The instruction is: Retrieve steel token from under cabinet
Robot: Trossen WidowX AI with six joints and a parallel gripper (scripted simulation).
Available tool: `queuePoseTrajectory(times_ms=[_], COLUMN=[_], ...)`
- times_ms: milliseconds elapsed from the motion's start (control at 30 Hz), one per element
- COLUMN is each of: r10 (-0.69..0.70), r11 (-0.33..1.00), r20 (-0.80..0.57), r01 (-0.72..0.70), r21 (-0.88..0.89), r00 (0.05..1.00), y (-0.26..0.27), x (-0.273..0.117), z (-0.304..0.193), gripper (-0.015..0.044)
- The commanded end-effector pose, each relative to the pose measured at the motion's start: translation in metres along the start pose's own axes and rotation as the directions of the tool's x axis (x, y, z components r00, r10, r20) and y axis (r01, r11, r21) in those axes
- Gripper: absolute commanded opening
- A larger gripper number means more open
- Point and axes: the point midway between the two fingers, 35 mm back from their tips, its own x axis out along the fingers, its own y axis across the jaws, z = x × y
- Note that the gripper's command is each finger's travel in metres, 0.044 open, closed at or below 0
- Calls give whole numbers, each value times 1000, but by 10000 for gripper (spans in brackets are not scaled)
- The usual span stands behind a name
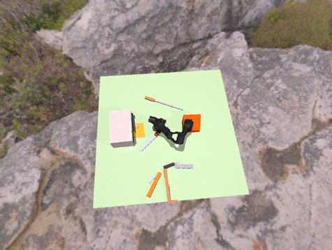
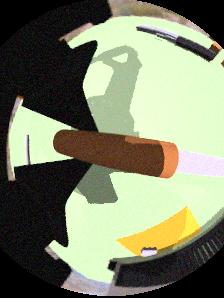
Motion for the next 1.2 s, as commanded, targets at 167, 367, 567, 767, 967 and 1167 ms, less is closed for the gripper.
queuePoseTrajectory(times_ms=[167,367,567,767,967,1167], r10=[-11,-12,-12,-12,-12,-13], r11=[1000,1000,1000,1000,1000,1000], r20=[14,13,13,13,13,13], r01=[12,12,12,12,13,13], r21=[-7,-7,-7,-7,-7,-7], r00=[1000,1000,1000,1000,1000,1000], y=[-11,-16,-21,-25,-30,-35], x=[-3,-3,-3,-3,-4,-4], z=[-5,-9,-14,-18,-22,-27], gripper=[0,0,0,0,0,0])
